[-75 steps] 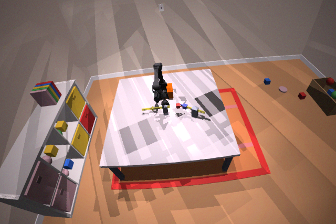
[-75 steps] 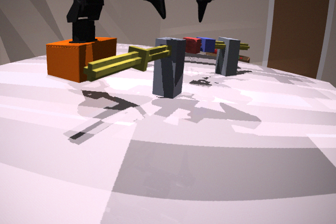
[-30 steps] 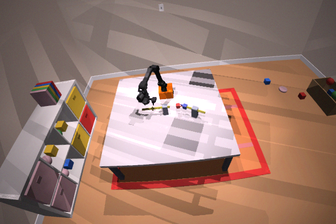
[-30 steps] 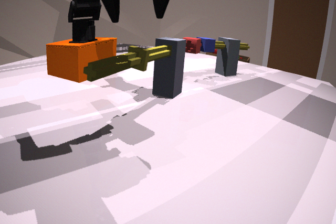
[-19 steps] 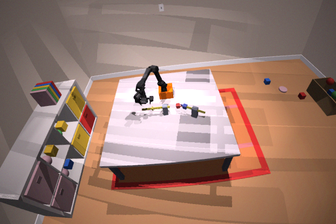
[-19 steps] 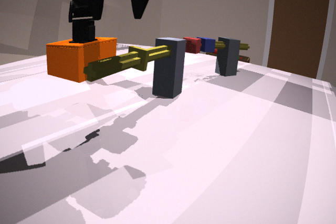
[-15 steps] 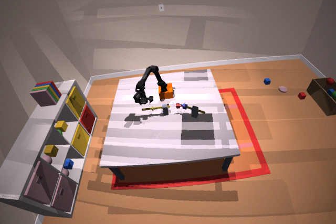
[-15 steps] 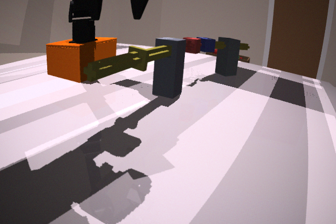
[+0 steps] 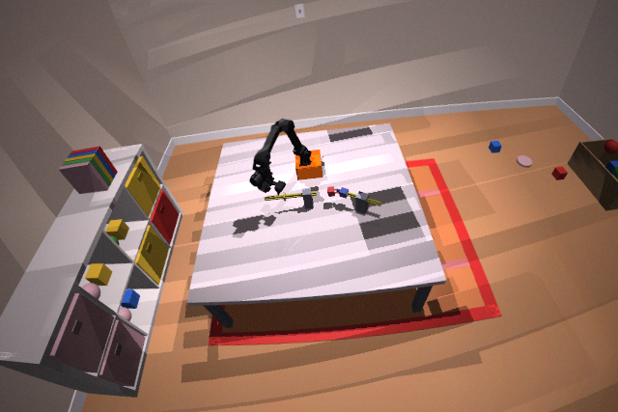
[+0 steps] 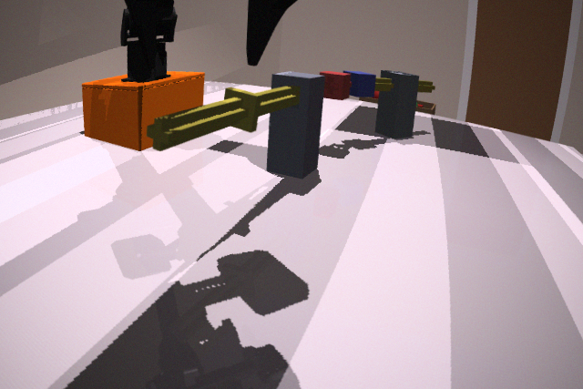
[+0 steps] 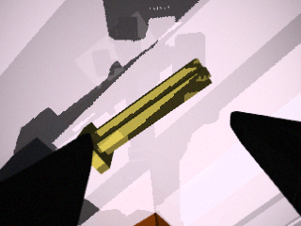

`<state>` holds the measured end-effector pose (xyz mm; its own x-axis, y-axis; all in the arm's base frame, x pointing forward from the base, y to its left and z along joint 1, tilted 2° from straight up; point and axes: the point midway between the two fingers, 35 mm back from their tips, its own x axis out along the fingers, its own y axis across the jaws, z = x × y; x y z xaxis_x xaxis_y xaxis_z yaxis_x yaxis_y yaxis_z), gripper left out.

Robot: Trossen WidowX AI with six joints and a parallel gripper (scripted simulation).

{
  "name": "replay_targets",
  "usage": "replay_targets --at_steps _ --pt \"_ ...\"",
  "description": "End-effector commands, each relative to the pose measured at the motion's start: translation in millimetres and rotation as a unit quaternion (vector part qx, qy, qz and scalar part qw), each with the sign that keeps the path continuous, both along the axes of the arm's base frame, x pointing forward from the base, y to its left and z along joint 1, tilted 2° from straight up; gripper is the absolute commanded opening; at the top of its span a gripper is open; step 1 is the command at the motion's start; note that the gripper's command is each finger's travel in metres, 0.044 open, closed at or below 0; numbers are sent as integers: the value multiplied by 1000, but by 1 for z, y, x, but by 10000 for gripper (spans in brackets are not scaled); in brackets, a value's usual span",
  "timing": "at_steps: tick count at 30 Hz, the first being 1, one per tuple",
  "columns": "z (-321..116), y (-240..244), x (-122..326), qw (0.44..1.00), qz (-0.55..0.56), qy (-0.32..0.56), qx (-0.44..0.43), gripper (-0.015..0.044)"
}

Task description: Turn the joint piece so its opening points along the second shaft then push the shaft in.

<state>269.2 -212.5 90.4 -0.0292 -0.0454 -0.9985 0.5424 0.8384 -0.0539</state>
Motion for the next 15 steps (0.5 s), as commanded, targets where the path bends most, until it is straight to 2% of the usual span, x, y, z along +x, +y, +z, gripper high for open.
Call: replay_targets --at_steps 1,15 --pt "-10 -1 0 997 -75 7 -1 440" --pt "-32 -2 0 950 -313 13 -14 440"
